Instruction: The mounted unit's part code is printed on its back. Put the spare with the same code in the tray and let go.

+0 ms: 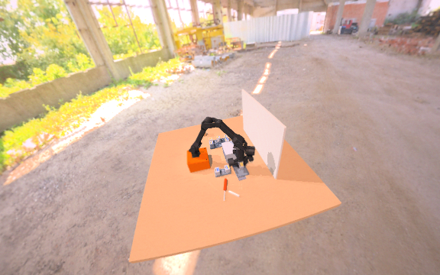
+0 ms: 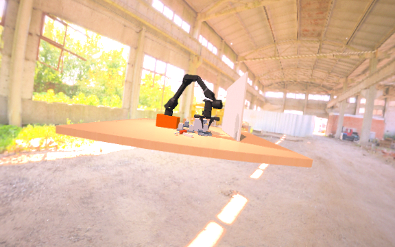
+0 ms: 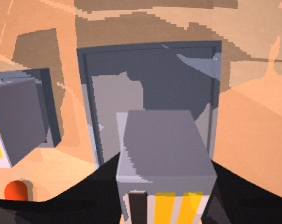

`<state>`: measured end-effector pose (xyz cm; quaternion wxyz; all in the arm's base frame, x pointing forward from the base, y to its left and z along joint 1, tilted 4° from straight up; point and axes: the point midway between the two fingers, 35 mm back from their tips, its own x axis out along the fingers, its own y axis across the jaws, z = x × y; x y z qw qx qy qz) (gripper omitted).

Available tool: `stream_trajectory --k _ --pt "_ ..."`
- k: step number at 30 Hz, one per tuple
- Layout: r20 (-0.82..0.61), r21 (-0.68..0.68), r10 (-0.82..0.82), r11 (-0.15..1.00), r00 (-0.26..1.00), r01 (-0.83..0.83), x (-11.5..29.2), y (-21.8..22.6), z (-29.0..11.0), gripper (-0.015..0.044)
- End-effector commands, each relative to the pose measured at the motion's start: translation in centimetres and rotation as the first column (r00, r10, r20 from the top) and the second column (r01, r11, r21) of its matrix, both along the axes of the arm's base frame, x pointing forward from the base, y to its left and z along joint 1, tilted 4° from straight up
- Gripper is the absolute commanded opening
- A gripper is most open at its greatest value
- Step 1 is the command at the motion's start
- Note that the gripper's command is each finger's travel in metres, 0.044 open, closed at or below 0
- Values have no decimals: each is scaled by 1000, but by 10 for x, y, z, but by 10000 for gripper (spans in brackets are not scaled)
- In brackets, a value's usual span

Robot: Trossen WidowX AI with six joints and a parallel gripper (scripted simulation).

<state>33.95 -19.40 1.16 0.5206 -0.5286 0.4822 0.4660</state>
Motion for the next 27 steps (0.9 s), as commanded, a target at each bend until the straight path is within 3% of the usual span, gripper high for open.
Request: stream_trajectory --k 1,12,27 --pt "0 4 -4 1000 1000 4 -1 1 -4 0" --pt "0 4 -4 1000 1000 4 -2 2 -16 0" --pt "0 0 1 1000 1000 -1 -1 1 -13 394"
